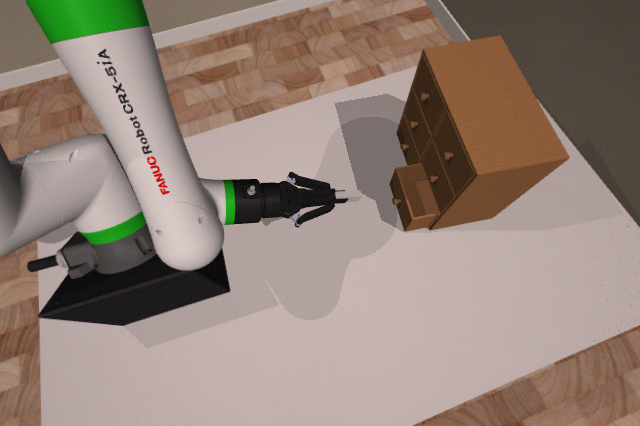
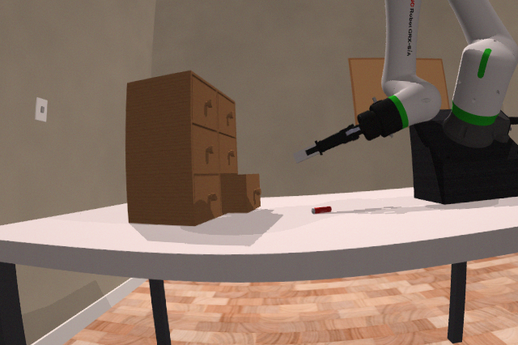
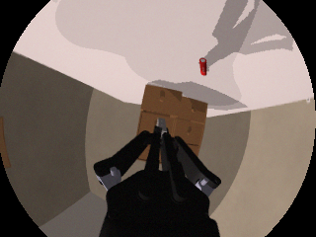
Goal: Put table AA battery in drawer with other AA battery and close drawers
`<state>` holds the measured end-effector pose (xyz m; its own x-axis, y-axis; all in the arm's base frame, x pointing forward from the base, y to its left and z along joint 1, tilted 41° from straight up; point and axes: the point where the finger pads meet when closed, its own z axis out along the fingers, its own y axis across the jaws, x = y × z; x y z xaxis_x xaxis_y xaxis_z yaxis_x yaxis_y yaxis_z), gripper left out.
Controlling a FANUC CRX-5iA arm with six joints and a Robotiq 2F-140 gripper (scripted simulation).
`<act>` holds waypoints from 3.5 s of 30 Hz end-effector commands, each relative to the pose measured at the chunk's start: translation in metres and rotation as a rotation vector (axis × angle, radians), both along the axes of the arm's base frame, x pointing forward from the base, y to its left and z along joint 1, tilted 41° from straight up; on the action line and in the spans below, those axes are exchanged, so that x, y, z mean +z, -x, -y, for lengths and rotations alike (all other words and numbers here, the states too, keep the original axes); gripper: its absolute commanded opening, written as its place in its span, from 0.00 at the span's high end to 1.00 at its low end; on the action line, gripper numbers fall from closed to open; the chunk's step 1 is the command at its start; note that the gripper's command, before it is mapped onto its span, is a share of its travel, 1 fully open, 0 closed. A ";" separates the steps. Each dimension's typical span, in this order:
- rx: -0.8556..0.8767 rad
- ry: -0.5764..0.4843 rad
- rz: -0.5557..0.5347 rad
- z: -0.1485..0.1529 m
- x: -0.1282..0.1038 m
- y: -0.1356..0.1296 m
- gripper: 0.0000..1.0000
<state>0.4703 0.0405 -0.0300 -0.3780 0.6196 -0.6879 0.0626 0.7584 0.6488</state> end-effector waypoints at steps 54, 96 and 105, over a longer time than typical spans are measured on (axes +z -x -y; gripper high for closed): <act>-0.002 0.002 0.001 -0.052 -0.068 -0.055 1.00; -0.002 0.002 0.001 -0.052 -0.071 -0.094 1.00; -0.002 0.002 0.001 -0.051 -0.072 -0.107 1.00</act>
<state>0.5739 0.0918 -0.1016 -0.3760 0.6193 -0.6893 0.0637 0.7594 0.6475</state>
